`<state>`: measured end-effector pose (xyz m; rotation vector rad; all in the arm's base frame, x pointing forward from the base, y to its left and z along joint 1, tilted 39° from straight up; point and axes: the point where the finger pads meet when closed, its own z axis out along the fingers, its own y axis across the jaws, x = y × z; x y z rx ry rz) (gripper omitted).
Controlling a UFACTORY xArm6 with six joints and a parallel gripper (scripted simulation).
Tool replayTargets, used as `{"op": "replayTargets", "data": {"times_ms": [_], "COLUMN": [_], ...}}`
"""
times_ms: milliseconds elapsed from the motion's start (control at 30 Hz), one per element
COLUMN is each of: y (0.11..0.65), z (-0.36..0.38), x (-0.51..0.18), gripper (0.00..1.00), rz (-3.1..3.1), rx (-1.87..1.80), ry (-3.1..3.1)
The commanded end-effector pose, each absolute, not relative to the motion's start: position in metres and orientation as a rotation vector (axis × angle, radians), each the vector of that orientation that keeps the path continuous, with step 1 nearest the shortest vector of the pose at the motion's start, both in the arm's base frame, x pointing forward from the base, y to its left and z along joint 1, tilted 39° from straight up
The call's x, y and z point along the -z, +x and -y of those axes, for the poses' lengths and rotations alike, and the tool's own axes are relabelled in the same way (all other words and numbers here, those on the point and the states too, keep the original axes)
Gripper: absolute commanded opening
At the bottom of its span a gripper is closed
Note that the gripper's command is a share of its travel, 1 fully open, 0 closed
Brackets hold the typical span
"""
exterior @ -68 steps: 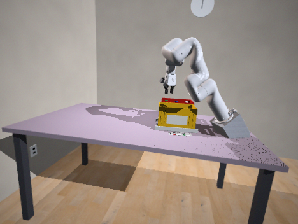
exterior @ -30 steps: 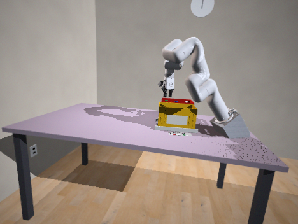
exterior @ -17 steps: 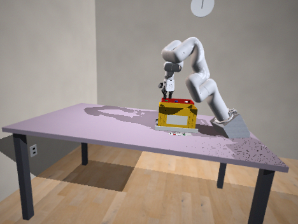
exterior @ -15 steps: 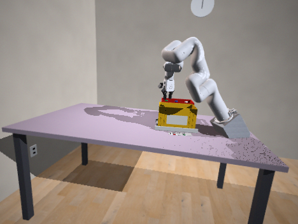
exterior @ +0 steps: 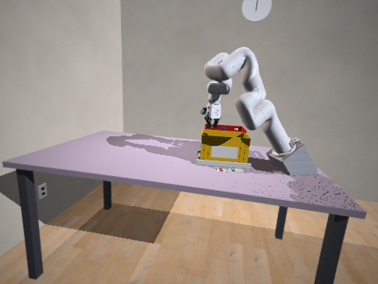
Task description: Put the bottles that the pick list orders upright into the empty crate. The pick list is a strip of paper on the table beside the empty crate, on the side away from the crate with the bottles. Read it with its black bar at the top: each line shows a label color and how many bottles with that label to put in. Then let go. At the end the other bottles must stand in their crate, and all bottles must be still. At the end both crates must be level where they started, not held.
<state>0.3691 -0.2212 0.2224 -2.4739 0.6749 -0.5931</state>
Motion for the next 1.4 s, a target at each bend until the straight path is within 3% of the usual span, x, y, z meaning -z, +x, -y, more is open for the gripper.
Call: {"op": "replayTargets", "data": {"times_ms": [0, 1233, 1267, 1367], "y": [0.373, 0.386, 0.385, 0.385], "z": [0.220, 0.211, 0.212, 0.212], "x": [-0.219, -0.199, -0.202, -0.202], "gripper": [0.65, 0.65, 0.00, 0.00], "rz": [-0.675, -0.675, -0.675, -0.675], "rx": [0.598, 0.598, 0.598, 0.598], "ry": [-2.475, -2.475, -2.475, -2.475]}}
